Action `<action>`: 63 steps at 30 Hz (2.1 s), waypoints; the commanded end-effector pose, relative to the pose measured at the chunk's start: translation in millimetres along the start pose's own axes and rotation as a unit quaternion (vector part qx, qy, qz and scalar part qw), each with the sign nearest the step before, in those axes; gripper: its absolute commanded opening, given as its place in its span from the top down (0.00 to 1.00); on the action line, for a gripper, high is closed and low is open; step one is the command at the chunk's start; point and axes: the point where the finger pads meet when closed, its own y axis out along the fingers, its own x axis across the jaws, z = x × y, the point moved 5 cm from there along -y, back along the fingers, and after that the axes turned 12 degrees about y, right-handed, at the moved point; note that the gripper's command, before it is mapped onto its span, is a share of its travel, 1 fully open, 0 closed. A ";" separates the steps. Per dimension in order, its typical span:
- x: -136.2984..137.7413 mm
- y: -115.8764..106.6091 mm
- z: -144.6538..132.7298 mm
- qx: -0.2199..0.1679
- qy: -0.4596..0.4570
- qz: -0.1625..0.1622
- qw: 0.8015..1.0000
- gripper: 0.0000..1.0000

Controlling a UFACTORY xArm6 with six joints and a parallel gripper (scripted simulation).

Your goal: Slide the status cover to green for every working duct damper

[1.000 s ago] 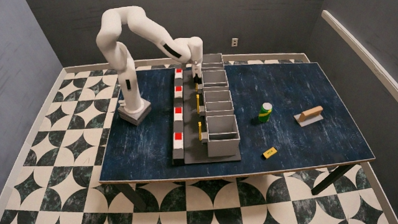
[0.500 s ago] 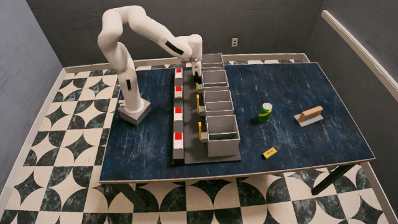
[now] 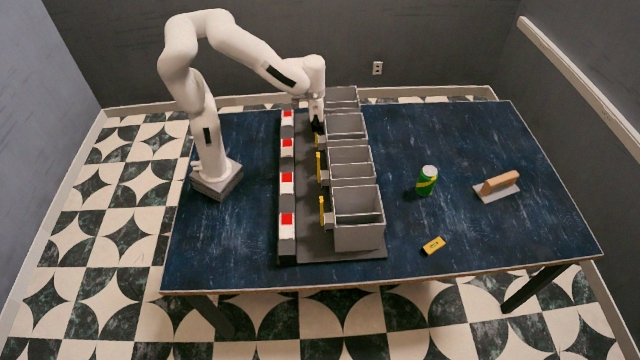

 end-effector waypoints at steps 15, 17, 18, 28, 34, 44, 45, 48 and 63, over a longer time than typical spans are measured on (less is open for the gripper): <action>0.4 -1.2 -0.9 -0.002 0.000 -0.001 1.000 0.69; 0.4 -1.2 -0.9 -0.002 0.000 -0.001 1.000 0.69; 0.4 -1.2 -0.9 -0.002 0.000 -0.001 1.000 0.65; 0.4 -1.2 -0.9 -0.002 0.000 -0.001 1.000 0.61; 0.4 -1.6 -0.9 -0.002 0.000 -0.001 1.000 0.61; 0.4 -20.6 -0.8 -0.002 0.000 -0.001 1.000 0.61; 0.4 -24.1 -0.8 -0.002 0.000 -0.001 1.000 0.61; 0.4 -27.9 -0.8 -0.002 0.000 -0.001 1.000 0.61; 0.3 -75.3 -0.7 -0.002 0.000 -0.001 1.000 0.61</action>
